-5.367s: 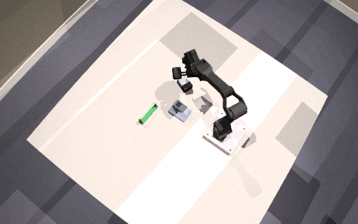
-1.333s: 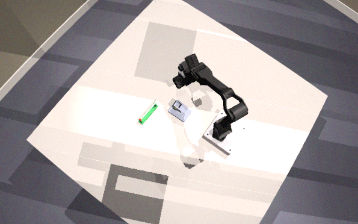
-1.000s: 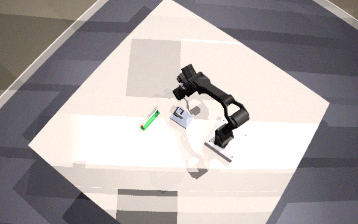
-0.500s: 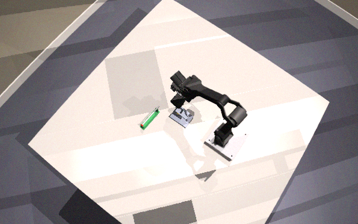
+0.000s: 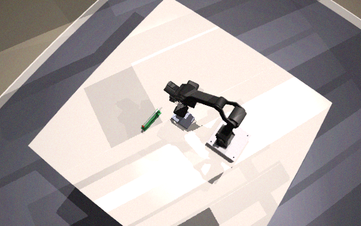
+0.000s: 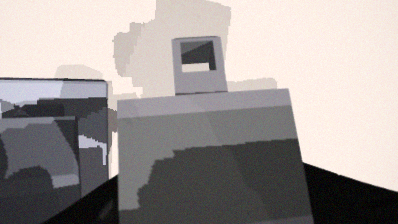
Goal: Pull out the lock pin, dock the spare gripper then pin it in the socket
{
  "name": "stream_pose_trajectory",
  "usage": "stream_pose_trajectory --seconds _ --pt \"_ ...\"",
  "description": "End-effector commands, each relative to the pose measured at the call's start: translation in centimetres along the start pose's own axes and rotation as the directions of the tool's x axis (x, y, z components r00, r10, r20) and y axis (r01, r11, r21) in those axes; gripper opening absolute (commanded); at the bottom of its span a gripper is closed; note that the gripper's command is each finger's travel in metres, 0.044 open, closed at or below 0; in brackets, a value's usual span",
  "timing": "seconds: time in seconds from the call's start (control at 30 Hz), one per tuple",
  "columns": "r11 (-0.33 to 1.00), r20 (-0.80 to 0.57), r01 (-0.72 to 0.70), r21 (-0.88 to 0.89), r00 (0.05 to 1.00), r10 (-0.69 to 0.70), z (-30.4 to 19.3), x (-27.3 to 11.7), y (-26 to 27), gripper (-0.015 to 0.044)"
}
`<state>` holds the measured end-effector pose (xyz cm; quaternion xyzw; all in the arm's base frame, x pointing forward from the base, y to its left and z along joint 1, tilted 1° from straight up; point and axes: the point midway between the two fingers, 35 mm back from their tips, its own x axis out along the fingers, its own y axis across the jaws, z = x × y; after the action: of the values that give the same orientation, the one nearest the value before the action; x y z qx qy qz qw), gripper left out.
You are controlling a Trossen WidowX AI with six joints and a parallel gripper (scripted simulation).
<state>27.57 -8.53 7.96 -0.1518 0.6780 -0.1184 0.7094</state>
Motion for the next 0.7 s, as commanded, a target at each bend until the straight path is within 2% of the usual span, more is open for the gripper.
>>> stream_pose_trajectory --seconds 0.0,0.67 --pt "0.998 -0.024 0.035 -0.061 0.999 -0.036 -0.2 -0.5 0.3 0.0" --pt "0.878 -0.126 0.16 -0.452 0.962 -0.241 -1.9 -3.4 2.1 0.0"
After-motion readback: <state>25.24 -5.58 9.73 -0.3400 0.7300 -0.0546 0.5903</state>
